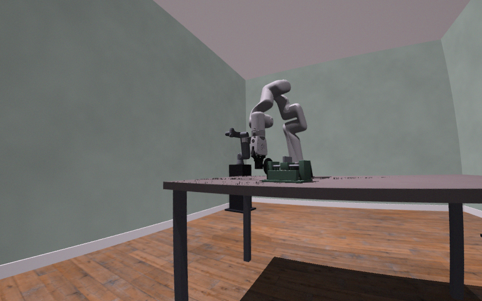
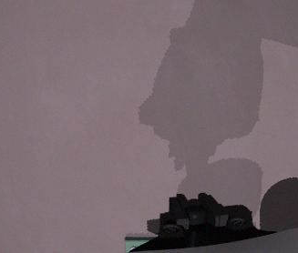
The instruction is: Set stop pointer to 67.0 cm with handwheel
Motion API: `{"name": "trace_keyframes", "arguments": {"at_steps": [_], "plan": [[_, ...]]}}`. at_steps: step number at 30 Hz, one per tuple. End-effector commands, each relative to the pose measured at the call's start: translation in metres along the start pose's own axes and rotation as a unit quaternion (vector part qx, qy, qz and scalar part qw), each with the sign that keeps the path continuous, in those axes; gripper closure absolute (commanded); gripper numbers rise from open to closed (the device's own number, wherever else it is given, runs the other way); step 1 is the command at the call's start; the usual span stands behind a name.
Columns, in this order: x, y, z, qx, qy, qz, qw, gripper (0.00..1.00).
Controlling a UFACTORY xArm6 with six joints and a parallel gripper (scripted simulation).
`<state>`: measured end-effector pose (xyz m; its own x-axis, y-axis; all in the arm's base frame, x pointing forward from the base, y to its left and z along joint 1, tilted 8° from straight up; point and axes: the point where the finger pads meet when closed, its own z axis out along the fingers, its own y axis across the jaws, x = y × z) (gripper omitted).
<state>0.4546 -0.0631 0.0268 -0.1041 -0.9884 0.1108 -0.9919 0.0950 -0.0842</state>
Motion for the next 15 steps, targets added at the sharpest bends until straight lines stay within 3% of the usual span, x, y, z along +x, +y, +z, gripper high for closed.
{"name": "trace_keyframes", "arguments": {"at_steps": [1, 15], "plan": [[0.0, 0.0, -0.002, 0.0, 0.0, 0.0, 1.0, 0.94], [0.0, 0.019, -0.024, 0.0, 0.0, 0.0, 1.0, 0.94]]}}
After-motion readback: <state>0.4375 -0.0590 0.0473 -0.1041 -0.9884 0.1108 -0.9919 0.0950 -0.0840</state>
